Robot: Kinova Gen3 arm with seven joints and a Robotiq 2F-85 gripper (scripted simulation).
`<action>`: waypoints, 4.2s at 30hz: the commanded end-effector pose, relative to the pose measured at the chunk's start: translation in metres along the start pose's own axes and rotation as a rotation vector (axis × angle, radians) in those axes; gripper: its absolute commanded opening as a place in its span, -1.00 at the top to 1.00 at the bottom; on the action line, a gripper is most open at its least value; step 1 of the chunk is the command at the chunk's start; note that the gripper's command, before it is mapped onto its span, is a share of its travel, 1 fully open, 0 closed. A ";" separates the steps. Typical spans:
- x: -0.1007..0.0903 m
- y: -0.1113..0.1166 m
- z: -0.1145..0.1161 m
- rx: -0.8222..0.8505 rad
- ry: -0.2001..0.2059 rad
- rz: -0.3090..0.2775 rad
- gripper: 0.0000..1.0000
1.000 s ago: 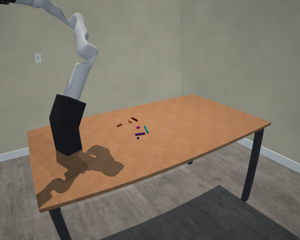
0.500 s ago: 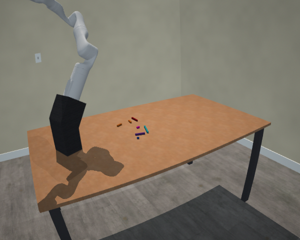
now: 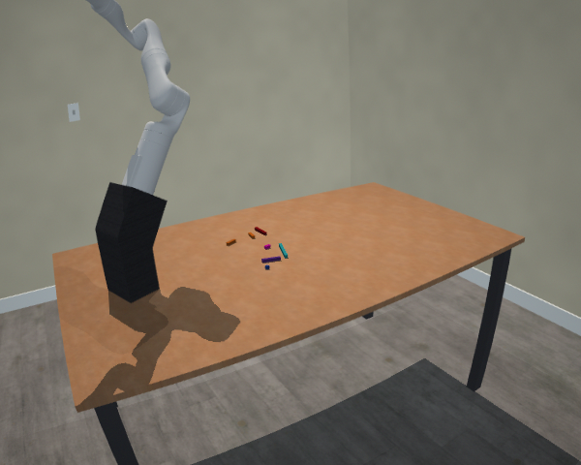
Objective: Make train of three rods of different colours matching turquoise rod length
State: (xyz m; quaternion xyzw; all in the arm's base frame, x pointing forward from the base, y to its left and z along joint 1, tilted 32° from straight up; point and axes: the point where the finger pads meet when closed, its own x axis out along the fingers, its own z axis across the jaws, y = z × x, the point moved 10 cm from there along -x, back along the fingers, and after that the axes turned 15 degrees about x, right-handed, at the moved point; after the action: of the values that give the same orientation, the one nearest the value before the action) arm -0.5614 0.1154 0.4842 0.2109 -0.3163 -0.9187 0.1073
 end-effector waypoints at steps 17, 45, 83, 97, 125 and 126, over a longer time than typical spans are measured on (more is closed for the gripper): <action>0.009 0.057 -0.015 -0.100 0.044 0.065 -1.00; 0.013 0.143 -0.048 -0.273 0.113 0.170 -1.00; 0.001 0.256 -0.108 -0.516 0.200 0.325 -1.00; -0.006 0.283 -0.125 -0.578 0.220 0.367 -1.00; -0.023 0.335 -0.163 -0.706 0.258 0.455 -1.00; -0.035 0.359 -0.184 -0.771 0.276 0.500 -1.00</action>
State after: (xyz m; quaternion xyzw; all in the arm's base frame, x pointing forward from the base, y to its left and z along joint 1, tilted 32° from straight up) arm -0.4429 -0.2261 0.5846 0.1991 0.0016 -0.8885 0.4134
